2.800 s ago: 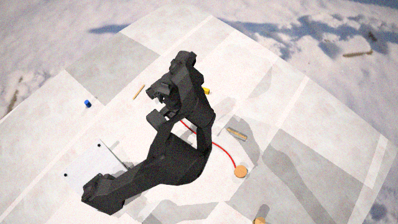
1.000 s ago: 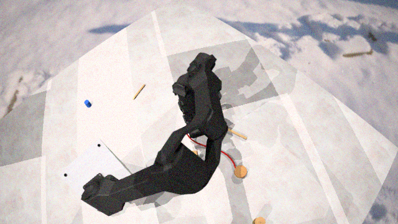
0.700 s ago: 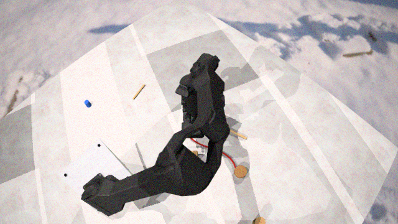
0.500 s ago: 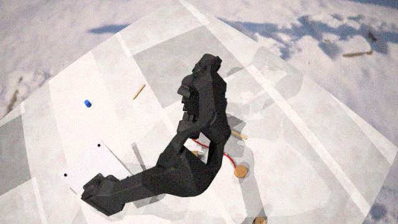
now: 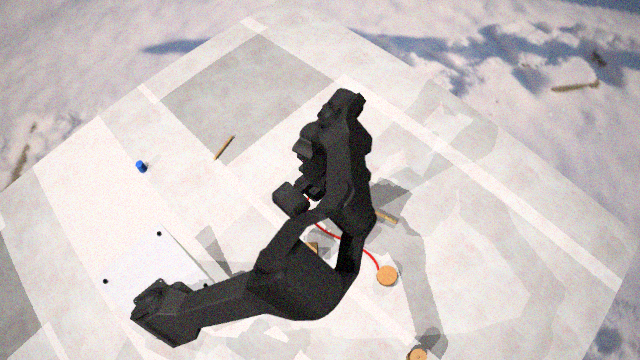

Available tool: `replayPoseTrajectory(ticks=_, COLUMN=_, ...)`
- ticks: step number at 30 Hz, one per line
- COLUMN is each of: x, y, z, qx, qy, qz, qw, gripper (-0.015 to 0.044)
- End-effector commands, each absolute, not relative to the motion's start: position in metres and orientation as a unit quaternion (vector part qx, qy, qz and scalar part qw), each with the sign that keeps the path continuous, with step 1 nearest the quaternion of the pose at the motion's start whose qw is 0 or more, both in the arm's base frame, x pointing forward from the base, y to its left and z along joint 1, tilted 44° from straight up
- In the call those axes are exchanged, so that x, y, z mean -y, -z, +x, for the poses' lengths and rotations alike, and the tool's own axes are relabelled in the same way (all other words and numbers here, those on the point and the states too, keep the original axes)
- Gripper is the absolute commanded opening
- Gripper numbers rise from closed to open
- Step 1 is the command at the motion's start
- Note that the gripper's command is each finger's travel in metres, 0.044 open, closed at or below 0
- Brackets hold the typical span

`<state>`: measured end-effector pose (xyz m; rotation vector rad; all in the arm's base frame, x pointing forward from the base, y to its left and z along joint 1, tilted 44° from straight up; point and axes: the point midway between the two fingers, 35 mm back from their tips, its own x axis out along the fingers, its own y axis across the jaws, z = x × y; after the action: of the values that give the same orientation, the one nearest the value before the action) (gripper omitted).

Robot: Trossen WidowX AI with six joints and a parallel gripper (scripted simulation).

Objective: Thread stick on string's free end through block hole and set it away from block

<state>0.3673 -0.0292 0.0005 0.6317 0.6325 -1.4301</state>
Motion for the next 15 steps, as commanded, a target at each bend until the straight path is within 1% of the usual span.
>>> replayPoseTrajectory(ticks=1, x=0.0331, y=-0.0053, z=0.3709, qx=-0.233, qy=0.651, qz=0.325, qw=0.645, gripper=0.0)
replayPoseTrajectory(ticks=15, x=0.0412, y=-0.0129, z=0.376, qx=-0.057, qy=0.688, qz=0.48, qw=0.541, gripper=0.0)
